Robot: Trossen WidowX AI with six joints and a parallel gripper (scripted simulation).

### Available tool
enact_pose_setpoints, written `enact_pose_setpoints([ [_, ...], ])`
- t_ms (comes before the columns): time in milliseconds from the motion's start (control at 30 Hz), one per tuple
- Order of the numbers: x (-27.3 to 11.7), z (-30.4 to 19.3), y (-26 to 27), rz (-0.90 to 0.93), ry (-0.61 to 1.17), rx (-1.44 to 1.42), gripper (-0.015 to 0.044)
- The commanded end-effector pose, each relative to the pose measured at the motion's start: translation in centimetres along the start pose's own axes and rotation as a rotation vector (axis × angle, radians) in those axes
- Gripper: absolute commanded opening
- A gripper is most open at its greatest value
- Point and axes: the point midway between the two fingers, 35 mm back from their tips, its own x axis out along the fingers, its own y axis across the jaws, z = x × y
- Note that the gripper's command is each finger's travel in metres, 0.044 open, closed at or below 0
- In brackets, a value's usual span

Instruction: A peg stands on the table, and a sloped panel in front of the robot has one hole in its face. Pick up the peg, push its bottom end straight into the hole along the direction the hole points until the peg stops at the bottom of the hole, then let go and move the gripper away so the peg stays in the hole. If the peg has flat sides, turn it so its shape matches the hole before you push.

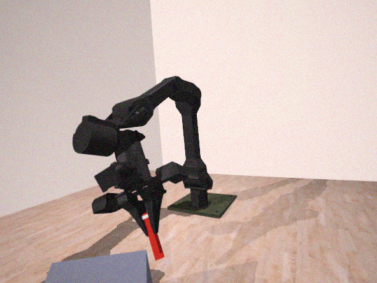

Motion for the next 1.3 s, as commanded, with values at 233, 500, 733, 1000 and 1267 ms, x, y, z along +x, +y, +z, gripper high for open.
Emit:
enact_pose_setpoints([
  [233, -0.3, -0.3, -1.0, 0.026, -0.058, -0.038, 0.0],
  [500, -0.6, -0.5, -1.8, 0.038, -0.103, -0.067, 0.0],
  [733, -0.9, -0.6, -2.4, 0.046, -0.142, -0.093, 0.0],
  [1000, -1.3, -0.8, -3.1, 0.052, -0.189, -0.125, 0.0],
  [1267, -1.7, -1.1, -3.8, 0.054, -0.236, -0.158, 0.0],
])
